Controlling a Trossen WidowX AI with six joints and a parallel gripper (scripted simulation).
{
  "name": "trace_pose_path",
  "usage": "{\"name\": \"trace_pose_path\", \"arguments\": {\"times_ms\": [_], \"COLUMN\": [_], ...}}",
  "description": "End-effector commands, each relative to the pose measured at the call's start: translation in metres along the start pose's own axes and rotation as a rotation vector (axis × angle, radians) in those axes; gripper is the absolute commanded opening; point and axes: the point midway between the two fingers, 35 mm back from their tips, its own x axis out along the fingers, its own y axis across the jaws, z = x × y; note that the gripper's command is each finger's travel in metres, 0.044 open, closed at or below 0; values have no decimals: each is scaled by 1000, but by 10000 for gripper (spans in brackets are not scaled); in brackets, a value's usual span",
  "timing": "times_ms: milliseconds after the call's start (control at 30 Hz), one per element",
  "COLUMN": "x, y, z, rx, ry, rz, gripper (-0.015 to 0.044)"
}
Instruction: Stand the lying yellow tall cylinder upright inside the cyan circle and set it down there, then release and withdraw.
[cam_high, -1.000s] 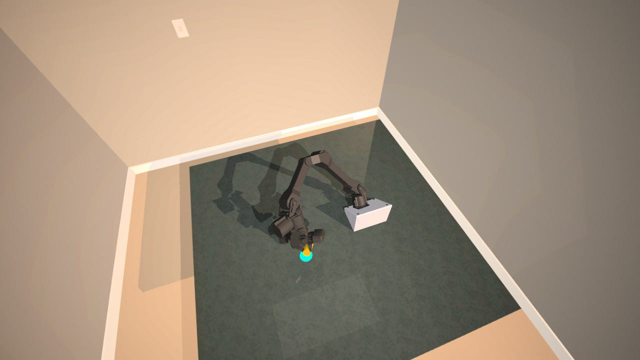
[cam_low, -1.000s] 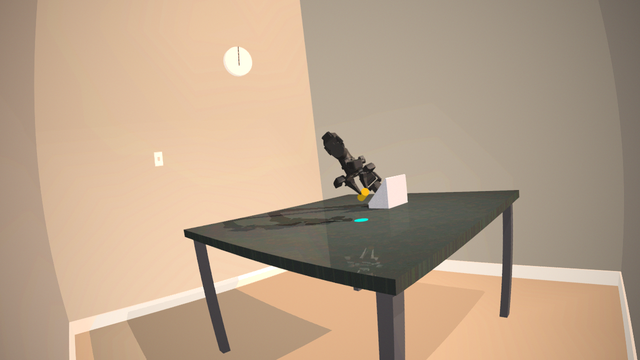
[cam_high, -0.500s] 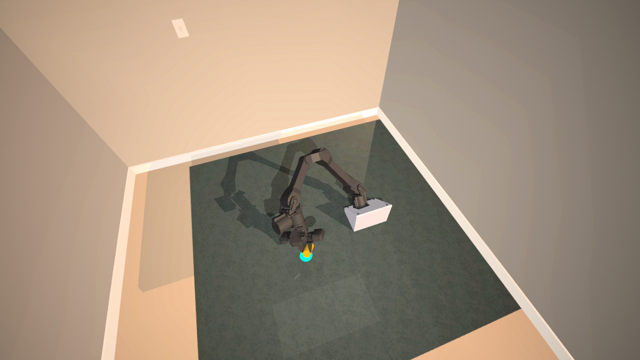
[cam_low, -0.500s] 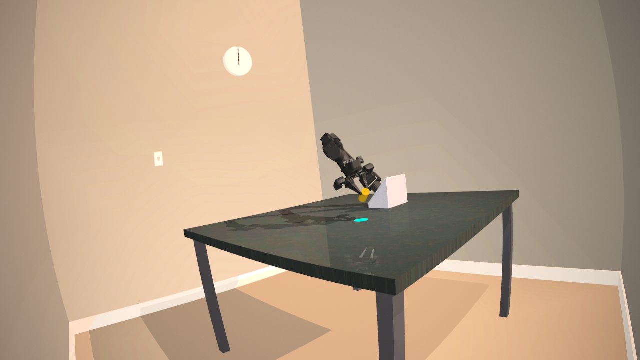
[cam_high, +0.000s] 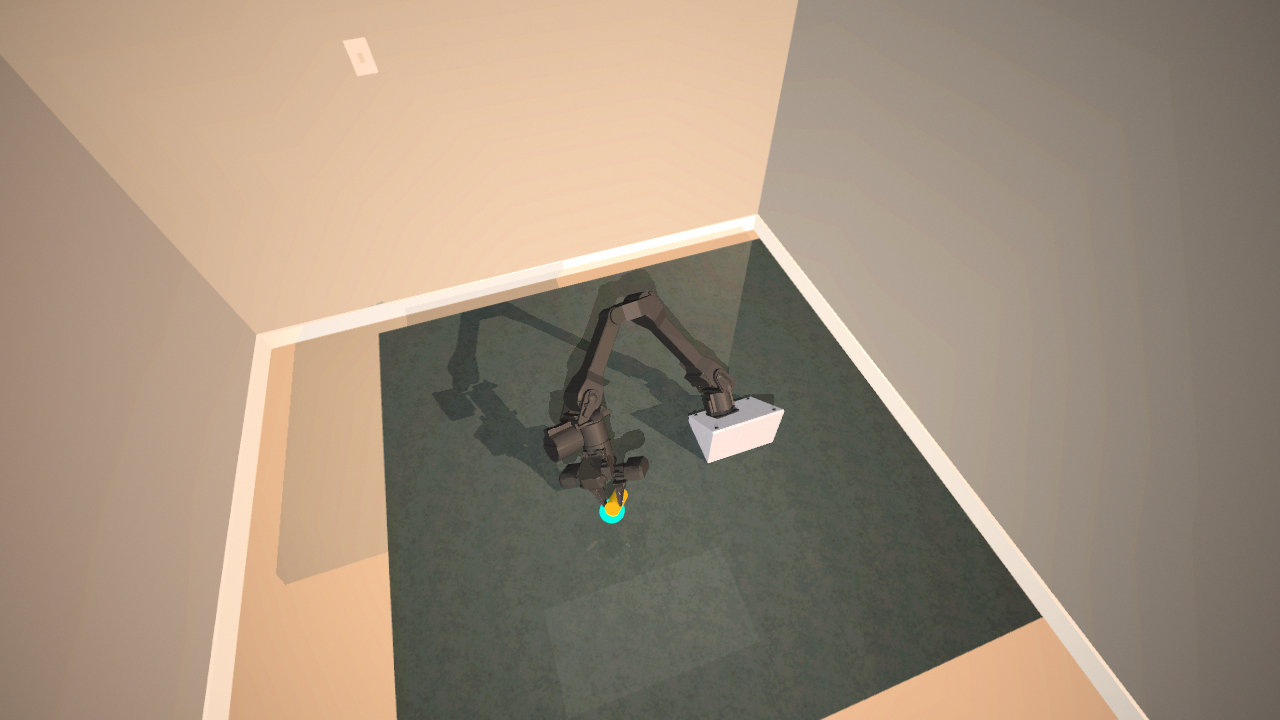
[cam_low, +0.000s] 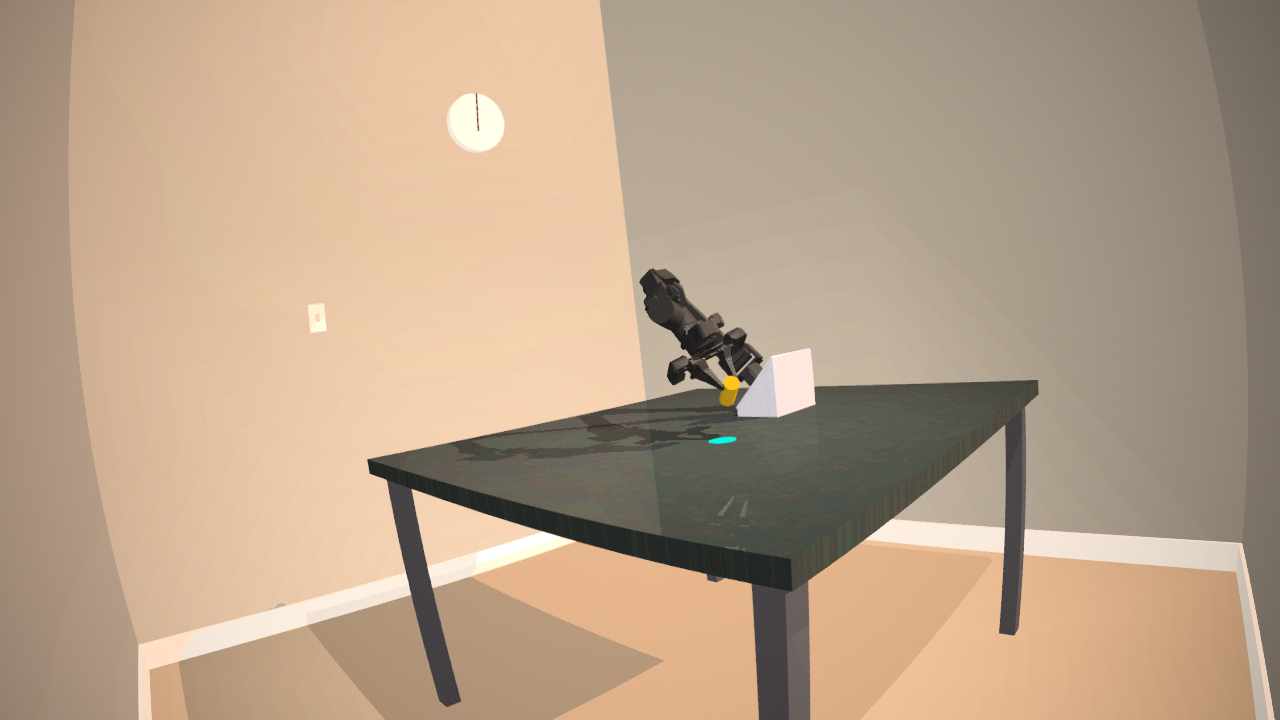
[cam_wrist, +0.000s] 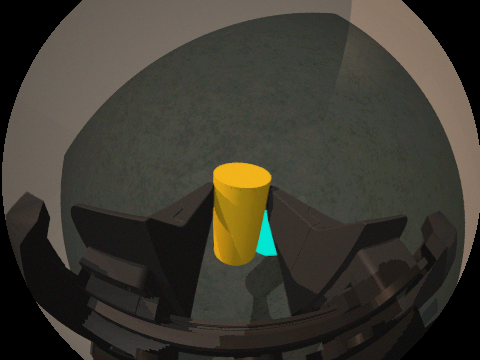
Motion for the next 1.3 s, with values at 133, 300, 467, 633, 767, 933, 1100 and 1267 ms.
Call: {"name": "trace_pose_path", "arguments": {"times_ms": [133,300,467,633,767,933,1100,1267], "x": [-1,-1,-2,-2,-3,-4,-5,-7], "y": [0,0,-1,-1,-1,-2,-2,-2], "z": [0,0,-1,-1,-1,-2,-2,-3], "rx": [-7,-10,-14,-19,-23,-30,-37,-45], "ry": [-58,-94,-131,-168,-197,-234,-270,-307], "rz": [12,16,20,22,23,23,22,20], "gripper": [105,105,105,105,105,105,105,105]}}
